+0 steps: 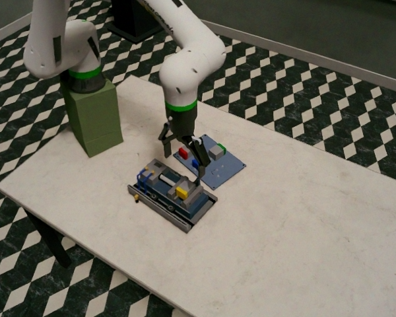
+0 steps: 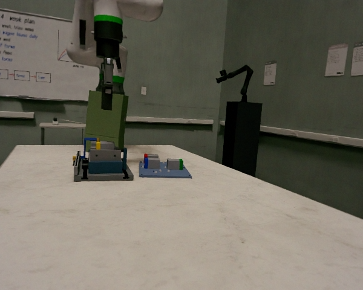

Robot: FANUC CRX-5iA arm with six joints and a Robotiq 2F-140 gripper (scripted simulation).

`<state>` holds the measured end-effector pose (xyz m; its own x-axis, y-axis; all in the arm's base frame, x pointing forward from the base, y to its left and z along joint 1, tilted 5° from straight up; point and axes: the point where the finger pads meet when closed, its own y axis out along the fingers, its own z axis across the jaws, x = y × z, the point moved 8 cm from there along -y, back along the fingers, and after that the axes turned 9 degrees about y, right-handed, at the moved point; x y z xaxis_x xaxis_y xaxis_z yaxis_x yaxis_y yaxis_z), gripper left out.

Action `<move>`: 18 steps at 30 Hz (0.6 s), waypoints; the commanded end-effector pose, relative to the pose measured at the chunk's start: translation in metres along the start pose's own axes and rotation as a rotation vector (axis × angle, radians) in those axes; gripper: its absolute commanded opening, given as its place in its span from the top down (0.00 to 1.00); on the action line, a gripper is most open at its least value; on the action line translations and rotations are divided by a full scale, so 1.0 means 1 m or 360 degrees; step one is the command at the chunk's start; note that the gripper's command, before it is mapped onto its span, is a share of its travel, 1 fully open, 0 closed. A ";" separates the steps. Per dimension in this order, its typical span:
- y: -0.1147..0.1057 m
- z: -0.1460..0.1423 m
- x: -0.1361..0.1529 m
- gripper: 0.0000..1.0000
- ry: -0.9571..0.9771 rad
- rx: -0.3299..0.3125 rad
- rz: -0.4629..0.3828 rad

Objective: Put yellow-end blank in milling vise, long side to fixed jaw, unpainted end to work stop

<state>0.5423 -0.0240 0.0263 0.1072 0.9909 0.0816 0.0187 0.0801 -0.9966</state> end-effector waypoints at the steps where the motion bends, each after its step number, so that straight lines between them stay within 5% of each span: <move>1: 0.000 -0.001 0.000 0.00 0.0000 -0.0003 0.0000; 18: 0.004 -0.001 0.000 0.00 0.0000 -0.0003 0.0000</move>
<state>0.5425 -0.0237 0.0219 0.1071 0.9909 0.0816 0.0189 0.0801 -0.9966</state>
